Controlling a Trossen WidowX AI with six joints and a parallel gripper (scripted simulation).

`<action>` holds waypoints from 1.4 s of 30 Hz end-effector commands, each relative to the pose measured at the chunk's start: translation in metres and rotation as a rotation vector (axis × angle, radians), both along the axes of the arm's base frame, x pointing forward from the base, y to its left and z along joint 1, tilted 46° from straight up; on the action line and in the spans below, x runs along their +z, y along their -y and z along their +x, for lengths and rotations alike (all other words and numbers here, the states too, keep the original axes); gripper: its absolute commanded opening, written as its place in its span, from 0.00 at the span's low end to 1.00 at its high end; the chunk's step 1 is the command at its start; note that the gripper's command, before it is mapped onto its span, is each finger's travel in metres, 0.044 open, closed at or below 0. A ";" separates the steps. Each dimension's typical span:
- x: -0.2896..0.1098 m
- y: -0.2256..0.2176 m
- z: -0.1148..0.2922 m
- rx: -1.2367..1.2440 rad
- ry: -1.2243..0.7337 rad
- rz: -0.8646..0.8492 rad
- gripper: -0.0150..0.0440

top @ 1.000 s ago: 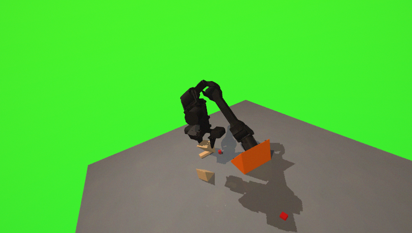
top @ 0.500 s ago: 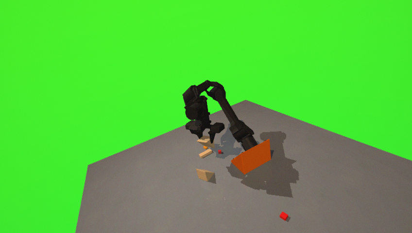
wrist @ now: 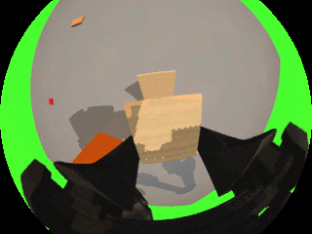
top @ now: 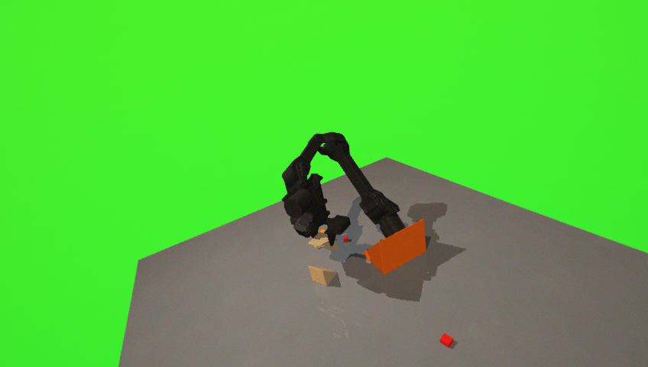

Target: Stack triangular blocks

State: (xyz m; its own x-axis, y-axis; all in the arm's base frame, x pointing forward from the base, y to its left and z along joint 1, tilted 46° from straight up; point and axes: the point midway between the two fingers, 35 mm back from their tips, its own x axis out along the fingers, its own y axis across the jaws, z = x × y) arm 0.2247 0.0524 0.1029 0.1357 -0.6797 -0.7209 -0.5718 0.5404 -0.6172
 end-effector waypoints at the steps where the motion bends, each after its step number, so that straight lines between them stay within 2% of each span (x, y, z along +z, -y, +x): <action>1: -0.013 0.010 0.005 -0.021 -0.009 -0.021 0.25; 13: -0.035 0.025 0.017 -0.021 -0.008 -0.022 0.25; 42: -0.035 0.025 0.018 -0.019 -0.008 -0.031 0.25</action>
State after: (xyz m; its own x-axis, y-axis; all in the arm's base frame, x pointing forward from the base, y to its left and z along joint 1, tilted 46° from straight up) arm 0.2415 0.0281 0.0674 0.1138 -0.7003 -0.7048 -0.5646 0.5381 -0.6258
